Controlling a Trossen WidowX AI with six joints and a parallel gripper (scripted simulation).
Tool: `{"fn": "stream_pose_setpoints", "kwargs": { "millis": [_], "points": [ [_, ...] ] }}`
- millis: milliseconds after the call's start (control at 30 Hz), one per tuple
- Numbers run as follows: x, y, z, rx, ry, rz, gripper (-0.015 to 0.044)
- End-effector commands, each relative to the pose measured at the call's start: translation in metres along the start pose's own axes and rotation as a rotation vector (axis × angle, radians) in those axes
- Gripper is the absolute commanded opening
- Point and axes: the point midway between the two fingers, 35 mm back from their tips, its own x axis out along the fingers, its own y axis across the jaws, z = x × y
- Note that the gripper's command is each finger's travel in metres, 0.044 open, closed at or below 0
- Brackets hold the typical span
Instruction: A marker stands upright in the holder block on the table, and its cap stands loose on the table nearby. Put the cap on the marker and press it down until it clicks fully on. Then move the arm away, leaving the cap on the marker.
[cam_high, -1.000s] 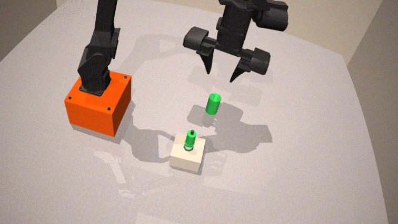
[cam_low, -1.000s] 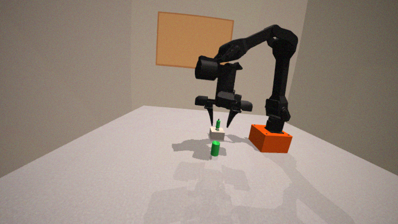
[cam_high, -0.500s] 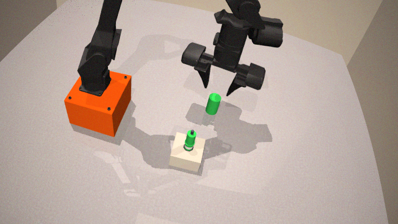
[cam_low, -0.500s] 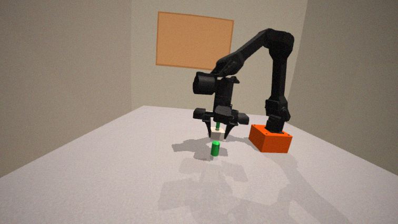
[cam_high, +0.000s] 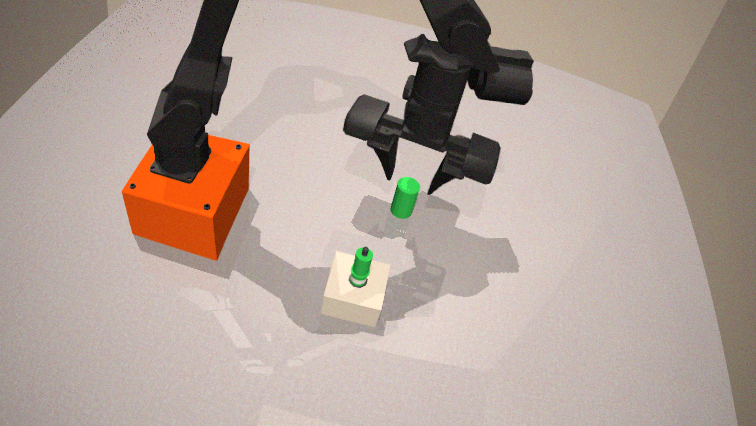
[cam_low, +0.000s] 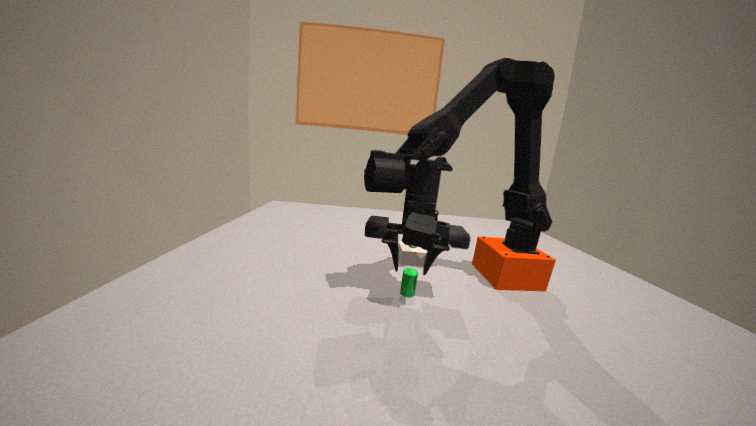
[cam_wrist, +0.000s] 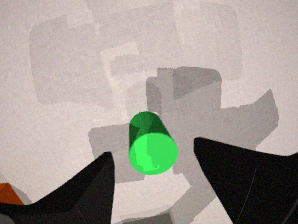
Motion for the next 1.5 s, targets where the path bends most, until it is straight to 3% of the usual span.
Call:
{"fn": "stream_pose_setpoints", "kwargs": {
  "millis": [0,633,767,1067,1167,1467],
  "points": [
    [0.008,0.0,-0.001,-0.003,0.005,0.001,0.0252],
    [0.036,0.001,-0.002,-0.003,0.006,0.001,0.0252],
    [0.035,0.001,-0.002,-0.003,0.006,0.001,0.0147],
    [0.035,0.001,-0.002,-0.003,0.006,0.001,0.0087],
    [0.032,-0.003,-0.002,0.018,0.0,-0.015,0.0008],
    [0.009,-0.003,-0.001,0.014,0.001,-0.012,0.0]
  ]
}}
